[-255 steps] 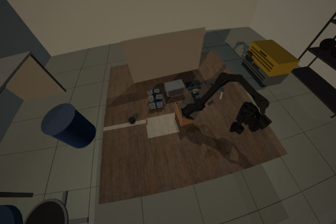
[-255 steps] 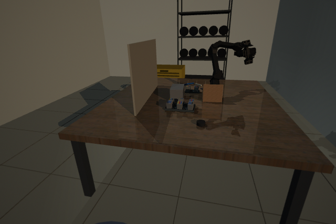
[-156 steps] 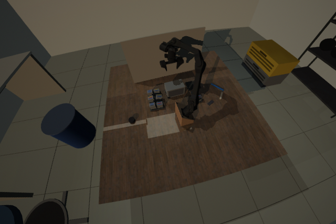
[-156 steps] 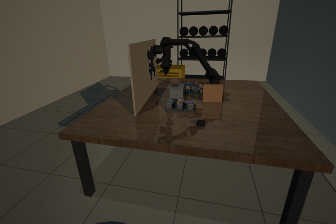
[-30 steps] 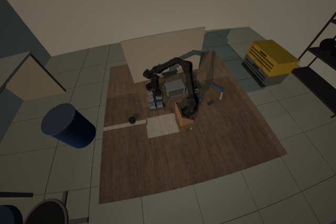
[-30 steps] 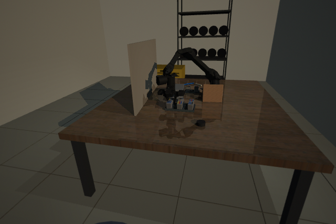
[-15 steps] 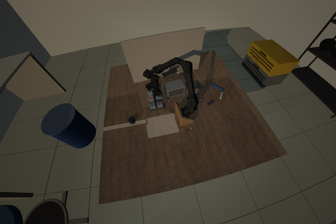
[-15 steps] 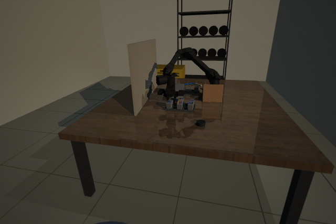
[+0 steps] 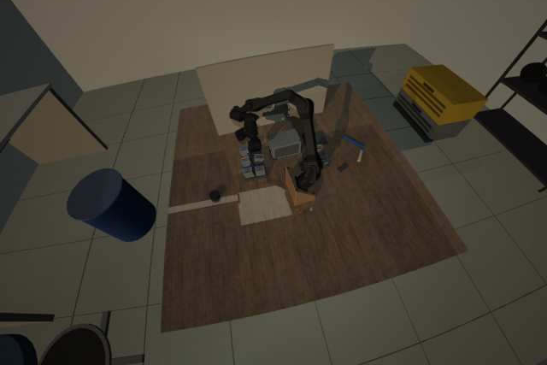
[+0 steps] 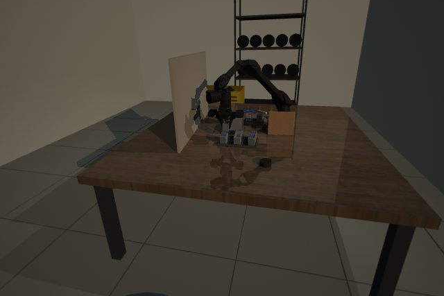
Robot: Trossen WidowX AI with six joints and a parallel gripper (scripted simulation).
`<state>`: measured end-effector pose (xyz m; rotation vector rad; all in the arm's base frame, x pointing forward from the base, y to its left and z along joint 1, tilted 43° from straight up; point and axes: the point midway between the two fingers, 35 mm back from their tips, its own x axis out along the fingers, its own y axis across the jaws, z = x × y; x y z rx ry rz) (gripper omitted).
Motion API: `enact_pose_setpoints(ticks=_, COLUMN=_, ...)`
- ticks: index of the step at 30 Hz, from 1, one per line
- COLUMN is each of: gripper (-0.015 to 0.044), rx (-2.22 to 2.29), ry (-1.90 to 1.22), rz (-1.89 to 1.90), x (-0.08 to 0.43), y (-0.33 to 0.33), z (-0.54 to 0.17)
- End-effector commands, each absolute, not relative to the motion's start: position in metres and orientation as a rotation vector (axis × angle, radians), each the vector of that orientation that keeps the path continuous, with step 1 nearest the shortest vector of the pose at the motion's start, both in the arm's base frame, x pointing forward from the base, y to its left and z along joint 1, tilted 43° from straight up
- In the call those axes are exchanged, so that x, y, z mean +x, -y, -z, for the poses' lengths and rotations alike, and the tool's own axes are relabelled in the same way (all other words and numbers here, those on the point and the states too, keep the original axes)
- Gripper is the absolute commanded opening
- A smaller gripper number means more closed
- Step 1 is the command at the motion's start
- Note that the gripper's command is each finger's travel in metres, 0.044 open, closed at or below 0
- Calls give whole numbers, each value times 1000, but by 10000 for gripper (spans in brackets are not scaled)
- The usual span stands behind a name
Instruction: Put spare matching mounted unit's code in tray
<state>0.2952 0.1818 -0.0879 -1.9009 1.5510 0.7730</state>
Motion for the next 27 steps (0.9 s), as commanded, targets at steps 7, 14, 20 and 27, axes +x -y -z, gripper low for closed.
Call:
enact_pose_setpoints(ticks=7, gripper=0, rx=-1902, ry=-1530, rz=-771, x=292, y=-199, z=69)
enact_pose_setpoints(ticks=14, gripper=0, rx=-1897, ry=-1534, rz=-774, x=289, y=-221, z=48)
enact_pose_setpoints(ticks=20, gripper=0, rx=-1893, ry=-1539, rz=-776, x=284, y=-240, z=27)
enact_pose_setpoints(ticks=27, gripper=0, rx=-1891, ry=-1542, rz=-776, x=280, y=-250, z=14)
